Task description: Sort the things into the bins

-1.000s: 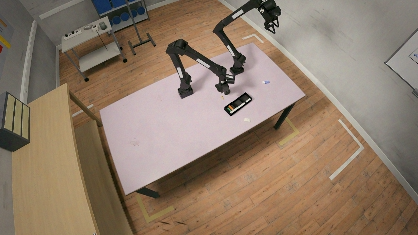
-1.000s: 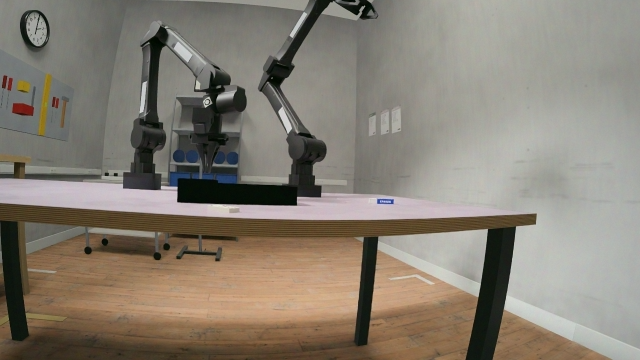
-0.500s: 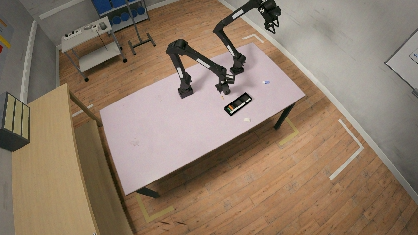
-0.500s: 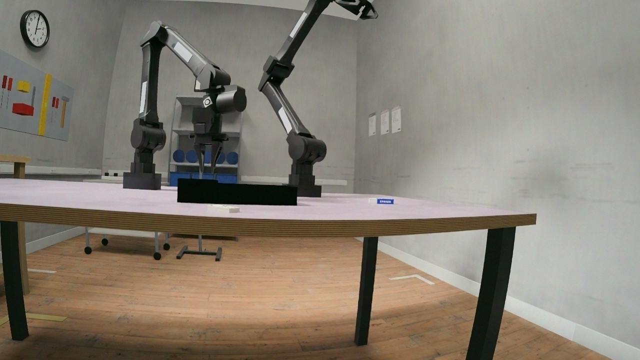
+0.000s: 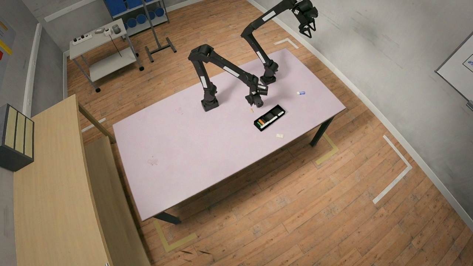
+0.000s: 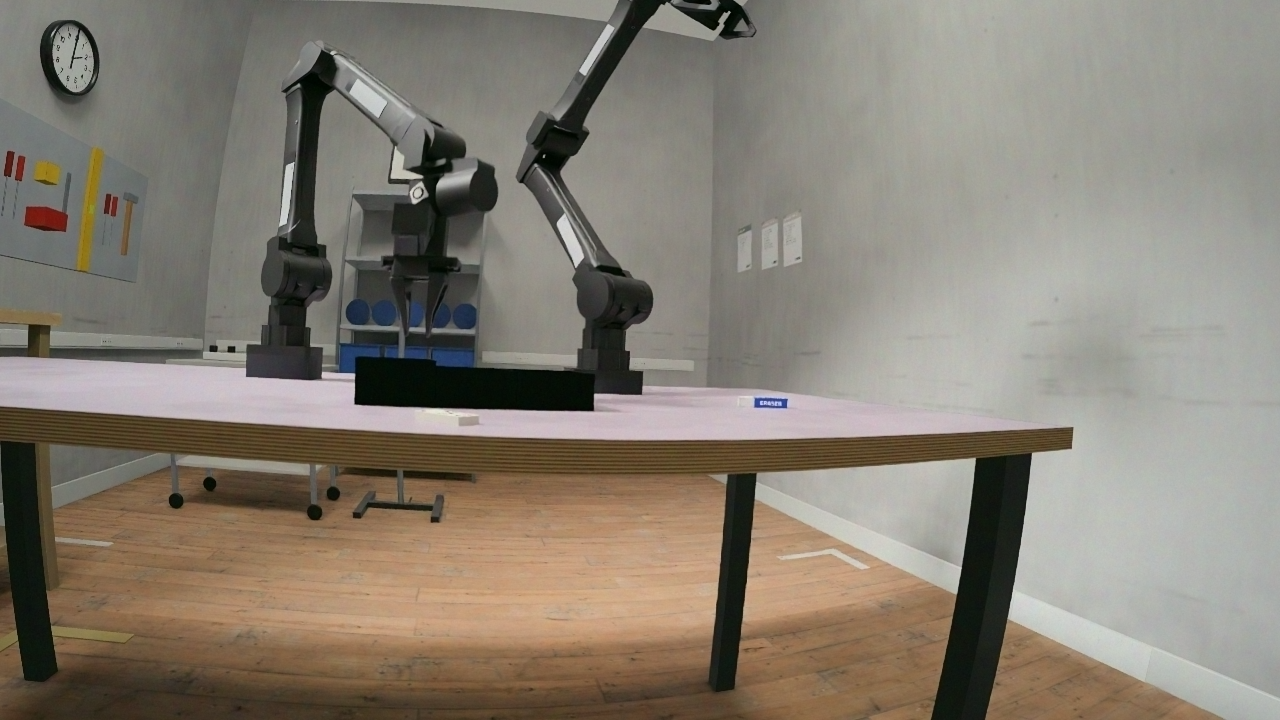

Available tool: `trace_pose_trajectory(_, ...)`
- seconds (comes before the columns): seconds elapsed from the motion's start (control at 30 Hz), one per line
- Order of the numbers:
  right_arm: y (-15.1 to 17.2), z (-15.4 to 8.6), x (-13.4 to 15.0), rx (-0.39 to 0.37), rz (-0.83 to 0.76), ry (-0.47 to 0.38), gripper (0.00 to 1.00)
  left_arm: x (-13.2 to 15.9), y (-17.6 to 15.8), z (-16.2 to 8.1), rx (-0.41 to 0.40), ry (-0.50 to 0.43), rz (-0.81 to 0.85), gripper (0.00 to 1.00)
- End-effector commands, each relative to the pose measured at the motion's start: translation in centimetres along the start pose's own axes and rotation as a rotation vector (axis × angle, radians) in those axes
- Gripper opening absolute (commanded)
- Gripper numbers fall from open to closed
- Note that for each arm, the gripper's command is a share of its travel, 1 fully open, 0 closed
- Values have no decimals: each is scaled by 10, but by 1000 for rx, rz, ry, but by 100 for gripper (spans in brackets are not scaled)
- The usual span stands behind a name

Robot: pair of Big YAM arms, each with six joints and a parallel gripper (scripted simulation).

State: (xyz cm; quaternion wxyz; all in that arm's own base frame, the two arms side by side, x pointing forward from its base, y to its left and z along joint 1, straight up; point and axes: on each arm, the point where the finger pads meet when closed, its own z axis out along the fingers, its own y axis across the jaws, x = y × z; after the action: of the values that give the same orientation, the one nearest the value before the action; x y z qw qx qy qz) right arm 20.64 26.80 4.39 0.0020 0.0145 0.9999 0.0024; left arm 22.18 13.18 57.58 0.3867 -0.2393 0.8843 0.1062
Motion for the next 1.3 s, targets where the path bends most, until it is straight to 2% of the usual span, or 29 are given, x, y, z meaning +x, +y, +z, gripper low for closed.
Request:
trace_pose_trajectory(0.0,11,-14,-20,-17,-39,-13,29,-10,-4,-29,6,-62,2,100)
trace_pose_trajectory(0.03,-7,-3,-6,9,-39,8,29,-10,-4,-29,6,-62,2,100)
trace_pose_trajectory(0.17,-5,-3,4,8,-62,7,29,-10,-4,-29,6,-62,2,100)
trace_pose_trajectory(0.27,-5,0,4,16,-62,13,29,-10,-4,-29,6,-62,2,100)
trace_pose_trajectory(0.3,15,-14,-9,-24,-62,-17,29,-10,-4,-29,6,-62,2,100)
trace_pose_trajectory(0.4,16,-14,-9,-24,-62,-17,29,-10,-4,-29,6,-62,2,100)
trace_pose_trajectory(0.5,0,-3,4,3,-54,3,29,-10,-4,-29,6,-62,2,100)
trace_pose_trajectory(0.67,1,-6,3,-4,-49,-2,29,-10,-4,-29,6,-62,2,100)
trace_pose_trajectory(0.7,7,-10,-5,-19,-39,-14,29,-10,-4,-29,6,-62,2,100)
trace_pose_trajectory(0.73,0,-5,4,-3,-48,-1,29,-10,-4,-29,6,-62,2,100)
trace_pose_trajectory(0.77,7,-10,-5,-19,-39,-14,29,-10,-4,-29,6,-62,2,100)
trace_pose_trajectory(0.83,7,-10,-5,-19,-39,-14,29,-10,-4,-29,6,-62,2,100)
trace_pose_trajectory(0.87,-1,-5,5,-3,-47,-1,29,-10,-4,-29,6,-62,2,100)
trace_pose_trajectory(0.93,7,-10,-5,-19,-39,-14,29,-10,-4,-29,6,-62,2,100)
trace_pose_trajectory(1.17,7,-10,-5,-19,-39,-14,29,-10,-4,-29,6,-62,2,100)
trace_pose_trajectory(1.2,4,-6,2,-10,-42,-6,29,-10,-4,-29,6,-62,2,100)
trace_pose_trajectory(1.27,7,-10,-5,-19,-39,-14,29,-10,-4,-29,6,-62,2,100)
